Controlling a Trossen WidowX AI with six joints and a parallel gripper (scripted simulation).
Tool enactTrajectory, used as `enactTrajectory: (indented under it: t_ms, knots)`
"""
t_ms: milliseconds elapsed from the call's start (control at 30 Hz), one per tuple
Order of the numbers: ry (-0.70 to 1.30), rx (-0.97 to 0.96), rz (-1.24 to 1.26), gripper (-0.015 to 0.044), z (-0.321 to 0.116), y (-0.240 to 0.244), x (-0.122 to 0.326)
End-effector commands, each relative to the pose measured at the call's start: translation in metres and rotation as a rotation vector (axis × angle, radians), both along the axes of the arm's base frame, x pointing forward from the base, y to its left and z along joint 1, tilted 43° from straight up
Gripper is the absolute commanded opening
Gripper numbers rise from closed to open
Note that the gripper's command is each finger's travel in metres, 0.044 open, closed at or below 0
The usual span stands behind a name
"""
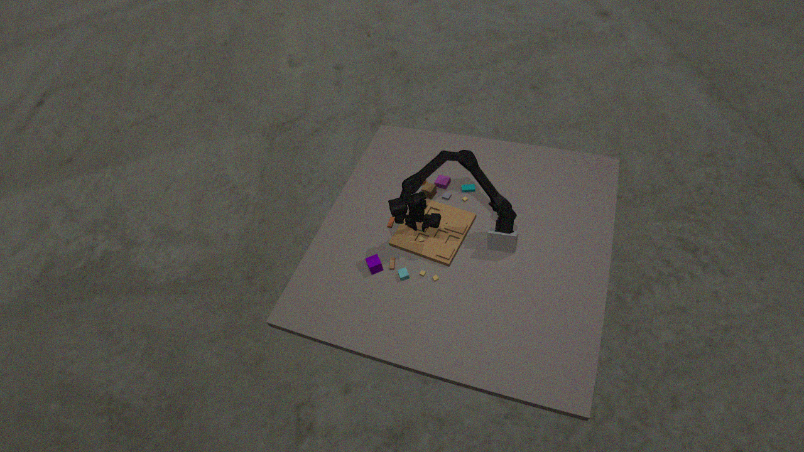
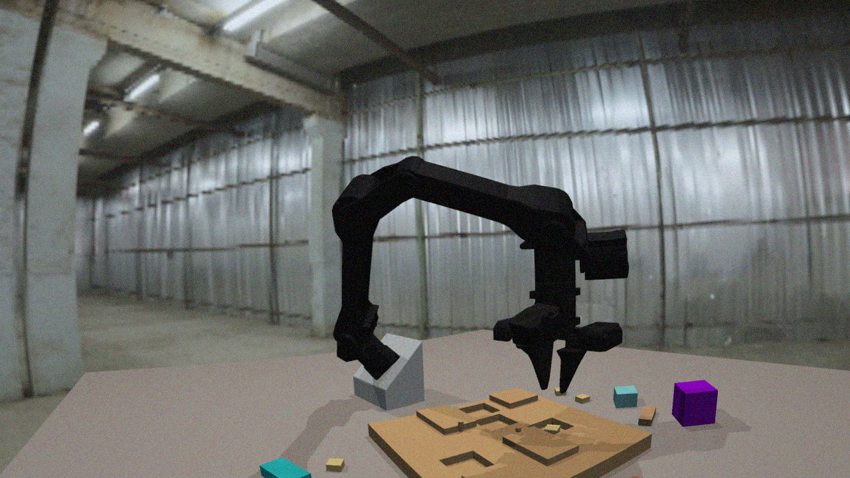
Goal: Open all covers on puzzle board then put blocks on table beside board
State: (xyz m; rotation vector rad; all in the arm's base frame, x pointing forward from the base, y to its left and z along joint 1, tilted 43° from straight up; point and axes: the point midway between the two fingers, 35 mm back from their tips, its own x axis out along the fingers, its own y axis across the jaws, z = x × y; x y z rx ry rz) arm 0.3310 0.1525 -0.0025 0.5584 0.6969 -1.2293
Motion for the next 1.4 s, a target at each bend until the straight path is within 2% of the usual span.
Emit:
enactTrajectory:
  t_ms: [0, 700, 1367]
  knots:
    - [-0.039, 0.016, -0.047, 0.0144, 0.003, 0.003, 0.0]
    - [-0.04, 0.014, -0.046, 0.0144, -0.023, -0.021, 0.006]
    - [-0.04, 0.014, -0.046, 0.0144, -0.023, -0.022, 0.006]
